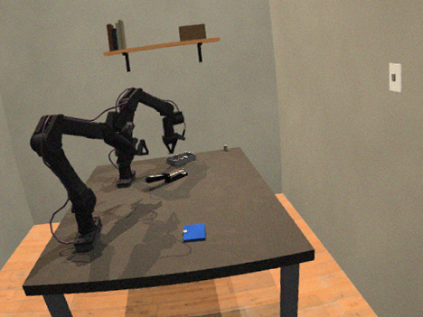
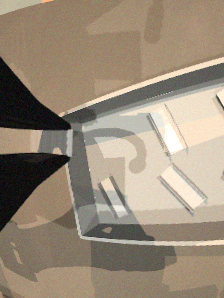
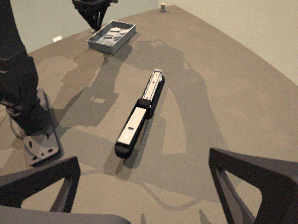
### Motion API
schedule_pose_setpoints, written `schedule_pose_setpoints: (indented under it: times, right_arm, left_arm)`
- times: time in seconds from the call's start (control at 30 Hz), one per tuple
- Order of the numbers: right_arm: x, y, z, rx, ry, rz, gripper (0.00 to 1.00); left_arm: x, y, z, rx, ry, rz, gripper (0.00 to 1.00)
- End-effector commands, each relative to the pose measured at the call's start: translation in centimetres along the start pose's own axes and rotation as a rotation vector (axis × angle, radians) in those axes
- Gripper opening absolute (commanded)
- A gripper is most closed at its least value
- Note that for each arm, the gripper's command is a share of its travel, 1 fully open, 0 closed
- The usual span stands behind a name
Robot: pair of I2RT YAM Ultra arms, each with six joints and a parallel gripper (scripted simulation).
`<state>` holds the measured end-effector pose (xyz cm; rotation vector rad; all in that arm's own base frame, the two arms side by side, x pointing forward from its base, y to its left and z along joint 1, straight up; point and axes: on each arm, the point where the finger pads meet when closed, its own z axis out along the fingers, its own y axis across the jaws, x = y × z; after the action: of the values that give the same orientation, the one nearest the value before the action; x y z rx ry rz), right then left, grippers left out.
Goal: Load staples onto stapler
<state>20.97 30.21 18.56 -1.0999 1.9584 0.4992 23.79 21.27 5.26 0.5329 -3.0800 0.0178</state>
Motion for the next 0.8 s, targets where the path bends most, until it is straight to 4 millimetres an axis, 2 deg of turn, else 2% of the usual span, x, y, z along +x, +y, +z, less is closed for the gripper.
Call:
schedule_pose_setpoints:
  times: [0.0,0.07,0.2,0.27,0.4,0.53,0.6,0.77]
  right_arm:
    - [-0.4,-0.5,-1.0,0.017,-0.065,0.004,1.0]
    - [0.2,-0.6,-1.1,0.019,-0.061,0.006,1.0]
    - [0.6,-0.7,-1.2,0.02,-0.057,0.007,1.0]
    - [0.6,-0.7,-1.2,0.02,-0.057,0.007,1.0]
    - [0.7,-0.6,-1.2,0.019,-0.057,0.006,1.0]
    - [0.7,-0.6,-1.2,0.019,-0.057,0.006,1.0]
    - [0.7,-0.6,-1.2,0.019,-0.057,0.006,1.0]
    - [0.7,-0.6,-1.2,0.019,-0.057,0.006,1.0]
  left_arm:
    - [-0.9,-0.3,-1.2,-0.023,-0.047,-0.036,0.06]
    - [-0.3,-2.0,-1.0,-0.015,-0.041,-0.077,0.06]
    - [1.7,-7.4,-1.2,-0.006,-0.008,-0.126,0.06]
    - [1.7,-7.4,-1.2,-0.006,-0.008,-0.126,0.06]
    - [3.1,-12.5,-1.5,-0.017,-0.006,-0.118,0.06]
    - [4.1,-16.8,-1.7,-0.019,-0.008,-0.104,0.06]
    - [3.9,-19.0,-2.3,-0.013,-0.031,-0.088,0.06]
    - [5.1,-23.3,-2.1,-0.018,-0.016,-0.051,0.06]
